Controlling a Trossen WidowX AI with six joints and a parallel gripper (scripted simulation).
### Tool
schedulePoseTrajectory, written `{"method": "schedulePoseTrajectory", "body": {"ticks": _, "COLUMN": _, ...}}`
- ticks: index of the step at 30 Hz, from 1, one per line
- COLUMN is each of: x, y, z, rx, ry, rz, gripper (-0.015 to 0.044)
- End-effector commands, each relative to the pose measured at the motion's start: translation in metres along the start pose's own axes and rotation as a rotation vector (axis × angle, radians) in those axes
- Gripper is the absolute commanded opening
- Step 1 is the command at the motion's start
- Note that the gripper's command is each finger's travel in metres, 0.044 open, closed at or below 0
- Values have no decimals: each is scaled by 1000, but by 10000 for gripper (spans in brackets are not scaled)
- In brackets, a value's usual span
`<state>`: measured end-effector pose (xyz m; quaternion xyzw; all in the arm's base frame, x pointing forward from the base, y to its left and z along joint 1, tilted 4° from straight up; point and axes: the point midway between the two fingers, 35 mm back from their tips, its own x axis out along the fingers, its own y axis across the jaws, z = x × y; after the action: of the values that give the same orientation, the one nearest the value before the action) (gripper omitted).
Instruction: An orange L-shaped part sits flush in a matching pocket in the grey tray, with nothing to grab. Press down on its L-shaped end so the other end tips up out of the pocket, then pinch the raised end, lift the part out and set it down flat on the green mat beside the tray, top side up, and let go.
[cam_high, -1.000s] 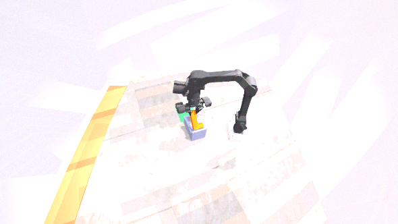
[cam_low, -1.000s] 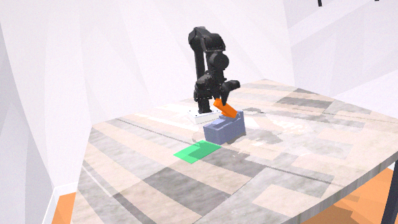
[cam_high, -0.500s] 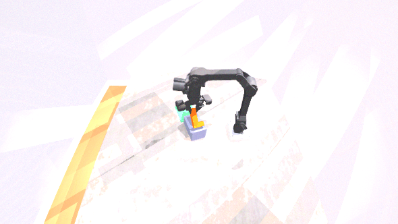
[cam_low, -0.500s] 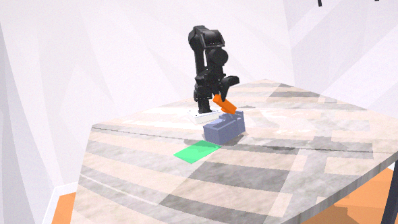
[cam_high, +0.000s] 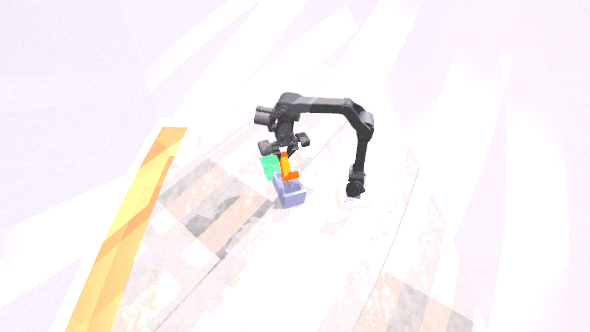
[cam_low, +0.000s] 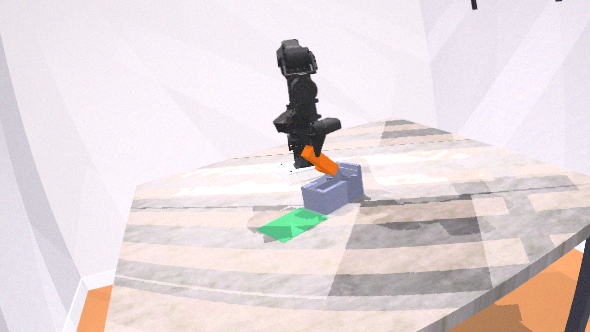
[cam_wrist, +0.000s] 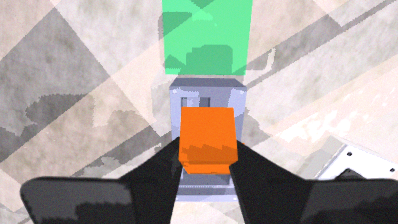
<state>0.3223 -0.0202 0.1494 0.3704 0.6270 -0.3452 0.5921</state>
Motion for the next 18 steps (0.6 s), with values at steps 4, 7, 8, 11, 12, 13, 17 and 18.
{"method": "schedulePoseTrajectory", "body": {"ticks": 4, "x": -3, "y": -1, "z": 31, "rx": -4, "ry": -11, "rz": 9, "gripper": 0}}
{"method": "schedulePoseTrajectory", "body": {"ticks": 7, "x": -3, "y": -2, "z": 44, "rx": -4, "ry": -12, "rz": 8, "gripper": 0}}
{"method": "schedulePoseTrajectory", "body": {"ticks": 8, "x": -3, "y": -3, "z": 49, "rx": -4, "ry": -12, "rz": 8, "gripper": 0}}
{"method": "schedulePoseTrajectory", "body": {"ticks": 11, "x": -4, "y": -4, "z": 62, "rx": -4, "ry": -14, "rz": 8, "gripper": 0}}
{"method": "schedulePoseTrajectory", "body": {"ticks": 12, "x": -4, "y": -4, "z": 67, "rx": -4, "ry": -14, "rz": 8, "gripper": 0}}
{"method": "schedulePoseTrajectory", "body": {"ticks": 13, "x": -4, "y": -4, "z": 71, "rx": -4, "ry": -15, "rz": 8, "gripper": 0}}
{"method": "schedulePoseTrajectory", "body": {"ticks": 17, "x": -5, "y": -5, "z": 89, "rx": -4, "ry": -16, "rz": 8, "gripper": 0}}
{"method": "schedulePoseTrajectory", "body": {"ticks": 18, "x": -5, "y": -6, "z": 92, "rx": -4, "ry": -17, "rz": 8, "gripper": 0}}
